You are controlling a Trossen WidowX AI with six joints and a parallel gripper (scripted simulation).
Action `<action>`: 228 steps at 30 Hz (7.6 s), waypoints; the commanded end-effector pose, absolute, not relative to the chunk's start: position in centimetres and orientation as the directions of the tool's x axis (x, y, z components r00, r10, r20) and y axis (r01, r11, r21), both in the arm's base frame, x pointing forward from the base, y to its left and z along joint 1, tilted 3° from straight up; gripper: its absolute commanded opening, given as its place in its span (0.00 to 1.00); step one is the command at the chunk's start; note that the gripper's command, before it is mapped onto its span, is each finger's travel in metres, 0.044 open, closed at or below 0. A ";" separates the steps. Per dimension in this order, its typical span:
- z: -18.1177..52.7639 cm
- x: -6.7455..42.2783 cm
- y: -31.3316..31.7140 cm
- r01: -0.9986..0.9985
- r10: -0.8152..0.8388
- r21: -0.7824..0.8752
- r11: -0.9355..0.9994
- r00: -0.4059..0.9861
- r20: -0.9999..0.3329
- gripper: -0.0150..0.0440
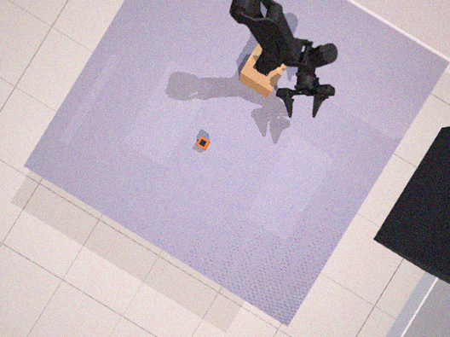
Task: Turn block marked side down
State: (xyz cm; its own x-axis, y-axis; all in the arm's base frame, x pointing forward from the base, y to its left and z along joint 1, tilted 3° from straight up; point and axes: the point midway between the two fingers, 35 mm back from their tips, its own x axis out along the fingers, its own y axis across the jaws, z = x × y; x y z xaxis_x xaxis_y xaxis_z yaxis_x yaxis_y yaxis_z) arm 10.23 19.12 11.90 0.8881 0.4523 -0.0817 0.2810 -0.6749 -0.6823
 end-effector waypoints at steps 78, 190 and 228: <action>-0.1 38.1 -5.8 0.008 0.046 0.046 0.999 0.041 -0.998 1.00; -3.3 38.9 -6.1 0.017 0.022 0.047 0.999 0.696 -0.718 0.25; -3.3 37.4 -5.7 0.011 0.011 0.046 0.999 0.897 -0.442 0.25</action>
State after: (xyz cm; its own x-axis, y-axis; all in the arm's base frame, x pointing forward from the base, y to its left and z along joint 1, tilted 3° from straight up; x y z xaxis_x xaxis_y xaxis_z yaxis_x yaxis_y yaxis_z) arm 37.43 -5.75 -3.24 0.8967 0.0069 -0.4427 0.0123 0.9991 0.0405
